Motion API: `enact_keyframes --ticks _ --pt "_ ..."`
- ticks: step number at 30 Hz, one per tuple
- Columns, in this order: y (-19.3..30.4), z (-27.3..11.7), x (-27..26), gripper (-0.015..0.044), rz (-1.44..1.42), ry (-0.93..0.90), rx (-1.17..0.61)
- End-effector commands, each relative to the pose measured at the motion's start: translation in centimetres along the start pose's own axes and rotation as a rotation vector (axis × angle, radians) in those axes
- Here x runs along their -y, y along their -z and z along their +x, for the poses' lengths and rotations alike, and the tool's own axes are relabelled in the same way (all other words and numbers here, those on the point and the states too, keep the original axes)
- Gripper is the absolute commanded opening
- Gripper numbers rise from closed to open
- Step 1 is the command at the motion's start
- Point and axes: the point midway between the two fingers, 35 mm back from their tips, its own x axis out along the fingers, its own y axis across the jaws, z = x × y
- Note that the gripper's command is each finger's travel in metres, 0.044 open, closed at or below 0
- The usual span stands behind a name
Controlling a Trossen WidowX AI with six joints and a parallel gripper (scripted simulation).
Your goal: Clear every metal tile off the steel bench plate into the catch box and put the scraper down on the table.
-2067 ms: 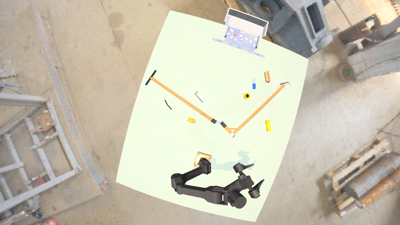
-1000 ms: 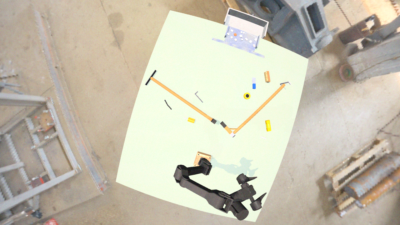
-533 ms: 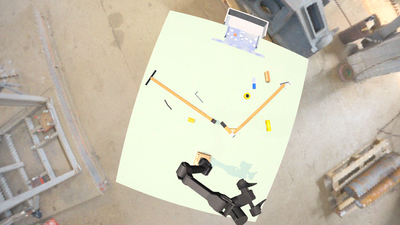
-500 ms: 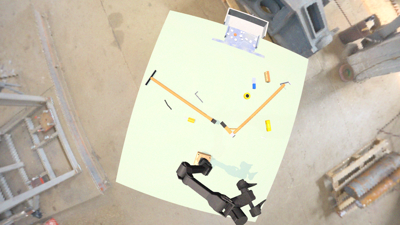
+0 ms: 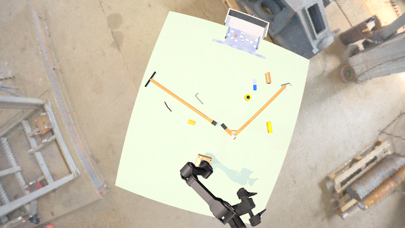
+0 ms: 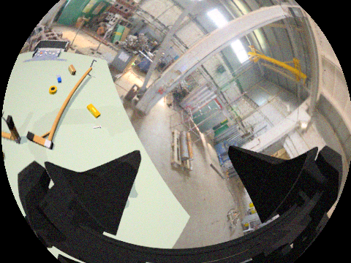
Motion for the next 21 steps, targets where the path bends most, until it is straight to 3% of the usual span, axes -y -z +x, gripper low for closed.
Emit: enact_keyframes --ticks 1,14,21 --pt "0.5 -0.2 0.5 0.0440 -0.019 0.009 -0.007" --pt "2.5 -1.5 2.2 0.0440 -0.079 0.051 -0.050" --pt "1.9 -0.3 1.7 0.0256 0.007 0.004 -0.022"
